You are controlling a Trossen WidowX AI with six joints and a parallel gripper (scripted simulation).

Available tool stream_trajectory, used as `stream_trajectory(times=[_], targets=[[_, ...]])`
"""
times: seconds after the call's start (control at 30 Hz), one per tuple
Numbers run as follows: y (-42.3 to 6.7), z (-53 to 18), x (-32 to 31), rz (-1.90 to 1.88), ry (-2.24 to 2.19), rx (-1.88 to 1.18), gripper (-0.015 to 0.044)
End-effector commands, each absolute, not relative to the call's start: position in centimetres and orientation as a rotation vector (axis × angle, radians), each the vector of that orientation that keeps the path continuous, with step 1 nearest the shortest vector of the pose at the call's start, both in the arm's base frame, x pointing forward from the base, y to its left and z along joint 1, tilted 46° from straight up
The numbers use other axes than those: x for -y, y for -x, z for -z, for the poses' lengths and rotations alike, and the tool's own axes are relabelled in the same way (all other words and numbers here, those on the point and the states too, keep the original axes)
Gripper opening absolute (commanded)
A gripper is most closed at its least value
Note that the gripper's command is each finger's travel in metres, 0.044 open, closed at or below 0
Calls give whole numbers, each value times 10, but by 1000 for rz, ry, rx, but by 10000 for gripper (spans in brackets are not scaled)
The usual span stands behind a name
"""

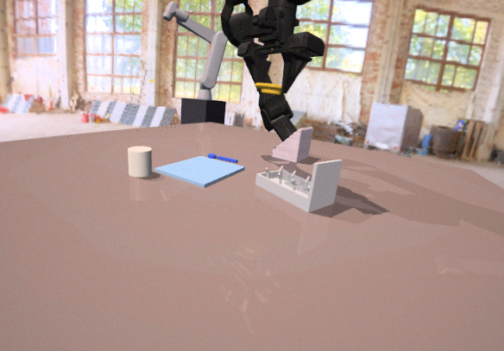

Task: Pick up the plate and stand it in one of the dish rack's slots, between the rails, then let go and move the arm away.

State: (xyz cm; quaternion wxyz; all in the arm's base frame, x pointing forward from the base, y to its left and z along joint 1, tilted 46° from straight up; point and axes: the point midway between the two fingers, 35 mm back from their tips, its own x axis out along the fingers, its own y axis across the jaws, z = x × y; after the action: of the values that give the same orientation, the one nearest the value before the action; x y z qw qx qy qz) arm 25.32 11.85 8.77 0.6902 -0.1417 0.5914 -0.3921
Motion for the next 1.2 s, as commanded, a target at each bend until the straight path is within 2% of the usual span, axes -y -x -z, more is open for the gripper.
stream_trajectory(times=[0.0,0.67,1.17], targets=[[-249,-85,-119,904,300,-1317,0],[-244,-42,-88,552,266,-1704,0],[-242,-15,-71,139,204,-1830,0]])
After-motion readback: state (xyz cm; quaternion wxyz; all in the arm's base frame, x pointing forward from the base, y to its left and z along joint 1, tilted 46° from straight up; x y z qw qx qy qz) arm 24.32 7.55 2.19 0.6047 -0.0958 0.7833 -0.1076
